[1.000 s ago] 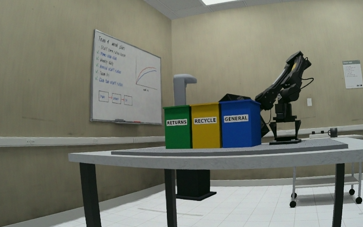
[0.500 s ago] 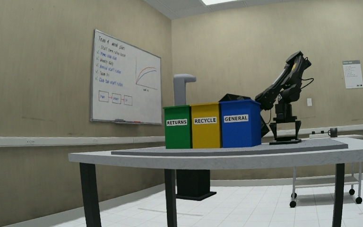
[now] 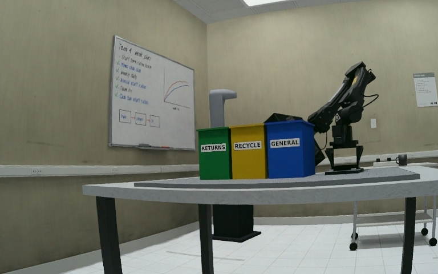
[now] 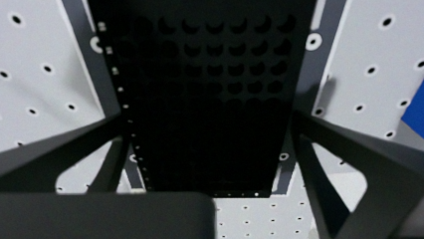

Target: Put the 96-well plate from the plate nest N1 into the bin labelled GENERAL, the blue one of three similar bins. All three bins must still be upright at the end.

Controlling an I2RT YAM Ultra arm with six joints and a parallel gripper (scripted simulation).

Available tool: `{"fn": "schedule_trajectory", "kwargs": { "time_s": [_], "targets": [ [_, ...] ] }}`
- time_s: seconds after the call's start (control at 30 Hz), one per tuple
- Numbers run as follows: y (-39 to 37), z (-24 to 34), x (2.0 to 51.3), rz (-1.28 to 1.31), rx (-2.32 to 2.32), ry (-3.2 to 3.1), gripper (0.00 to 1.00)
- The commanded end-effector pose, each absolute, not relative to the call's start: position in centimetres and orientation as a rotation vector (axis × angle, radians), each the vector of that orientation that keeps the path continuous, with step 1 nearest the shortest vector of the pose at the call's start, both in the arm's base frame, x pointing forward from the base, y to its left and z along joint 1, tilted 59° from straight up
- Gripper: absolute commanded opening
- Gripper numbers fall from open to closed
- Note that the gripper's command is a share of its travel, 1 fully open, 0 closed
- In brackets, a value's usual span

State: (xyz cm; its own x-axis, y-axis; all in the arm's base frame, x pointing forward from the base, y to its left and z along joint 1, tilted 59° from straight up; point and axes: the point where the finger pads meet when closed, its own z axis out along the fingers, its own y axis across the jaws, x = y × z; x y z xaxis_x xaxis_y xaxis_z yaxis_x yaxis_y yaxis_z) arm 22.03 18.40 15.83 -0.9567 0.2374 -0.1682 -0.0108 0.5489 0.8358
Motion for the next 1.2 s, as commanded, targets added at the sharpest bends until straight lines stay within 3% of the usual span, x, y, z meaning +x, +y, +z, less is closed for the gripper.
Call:
{"fn": "schedule_trajectory", "kwargs": {
  "time_s": [0.0, 0.77, 0.8, 1.17],
  "targets": [
    [18.20, 16.16, 22.99, 1.341, 0.198, 2.495, 1.00],
    [18.20, 16.16, 22.99, 1.341, 0.198, 2.495, 1.00],
    [18.20, 16.16, 22.99, 1.341, 0.198, 2.495, 0.00],
    [18.16, 15.71, 22.78, 1.338, 0.199, 2.505, 0.00]
  ]
}}
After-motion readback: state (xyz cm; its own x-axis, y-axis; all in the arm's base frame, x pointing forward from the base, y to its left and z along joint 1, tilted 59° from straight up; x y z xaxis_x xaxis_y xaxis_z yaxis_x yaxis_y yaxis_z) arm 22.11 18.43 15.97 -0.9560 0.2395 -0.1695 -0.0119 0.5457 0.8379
